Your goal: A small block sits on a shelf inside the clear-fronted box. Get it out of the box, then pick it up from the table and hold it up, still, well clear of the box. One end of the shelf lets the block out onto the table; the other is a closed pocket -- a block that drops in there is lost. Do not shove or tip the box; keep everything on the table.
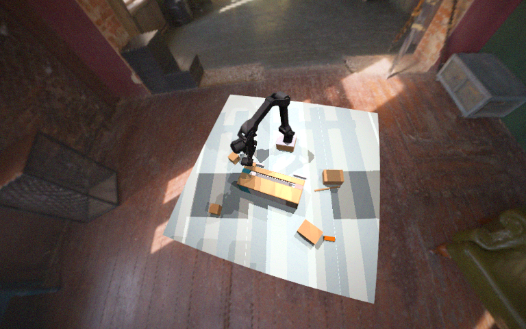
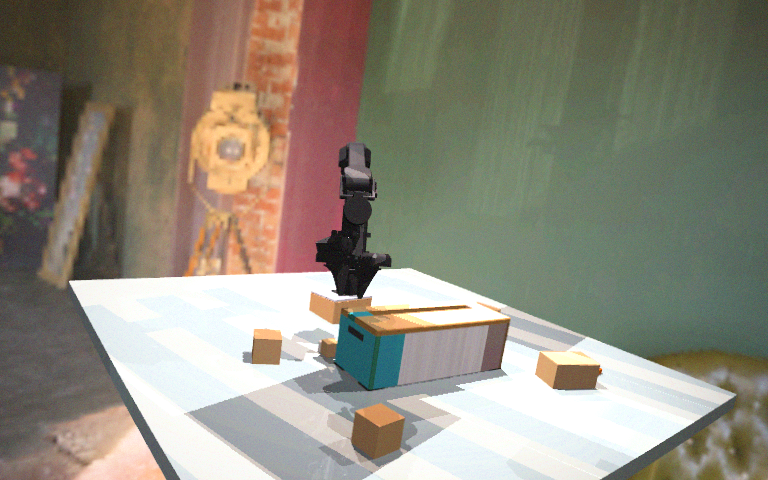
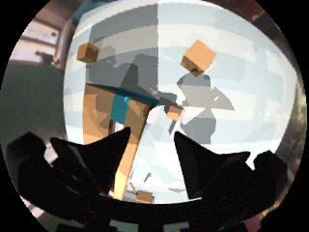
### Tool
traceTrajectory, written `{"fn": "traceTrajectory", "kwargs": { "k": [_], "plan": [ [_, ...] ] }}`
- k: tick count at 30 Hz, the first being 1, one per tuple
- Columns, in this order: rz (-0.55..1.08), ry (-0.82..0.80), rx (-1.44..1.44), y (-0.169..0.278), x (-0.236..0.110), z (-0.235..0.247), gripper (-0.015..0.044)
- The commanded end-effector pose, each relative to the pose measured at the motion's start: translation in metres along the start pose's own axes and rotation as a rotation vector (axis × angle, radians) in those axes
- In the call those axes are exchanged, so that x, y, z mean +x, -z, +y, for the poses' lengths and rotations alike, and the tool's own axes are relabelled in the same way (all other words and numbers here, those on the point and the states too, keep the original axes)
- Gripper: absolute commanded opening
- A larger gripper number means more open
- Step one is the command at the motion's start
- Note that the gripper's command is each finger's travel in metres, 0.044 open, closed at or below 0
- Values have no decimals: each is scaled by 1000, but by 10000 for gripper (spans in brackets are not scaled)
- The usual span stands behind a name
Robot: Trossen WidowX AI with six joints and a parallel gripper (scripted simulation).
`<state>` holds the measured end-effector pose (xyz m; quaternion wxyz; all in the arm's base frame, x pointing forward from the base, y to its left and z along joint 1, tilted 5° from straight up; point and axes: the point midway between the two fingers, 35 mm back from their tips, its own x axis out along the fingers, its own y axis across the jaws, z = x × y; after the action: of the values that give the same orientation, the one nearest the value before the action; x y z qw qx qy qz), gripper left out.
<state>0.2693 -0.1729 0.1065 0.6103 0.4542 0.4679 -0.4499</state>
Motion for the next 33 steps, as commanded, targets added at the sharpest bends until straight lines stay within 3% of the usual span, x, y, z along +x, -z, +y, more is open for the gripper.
{"fn": "traceTrajectory", "kwargs": {
  "k": [1, 14, 30, 33],
  "plan": [
    [66, -111, 940, -7, -13, -13, 285],
    [195, -137, 1797, -14, -17, -24, 285],
    [197, -137, 1804, -14, -18, -24, 285],
    [197, -137, 1804, -14, 6, -26, 285]
  ]
}}
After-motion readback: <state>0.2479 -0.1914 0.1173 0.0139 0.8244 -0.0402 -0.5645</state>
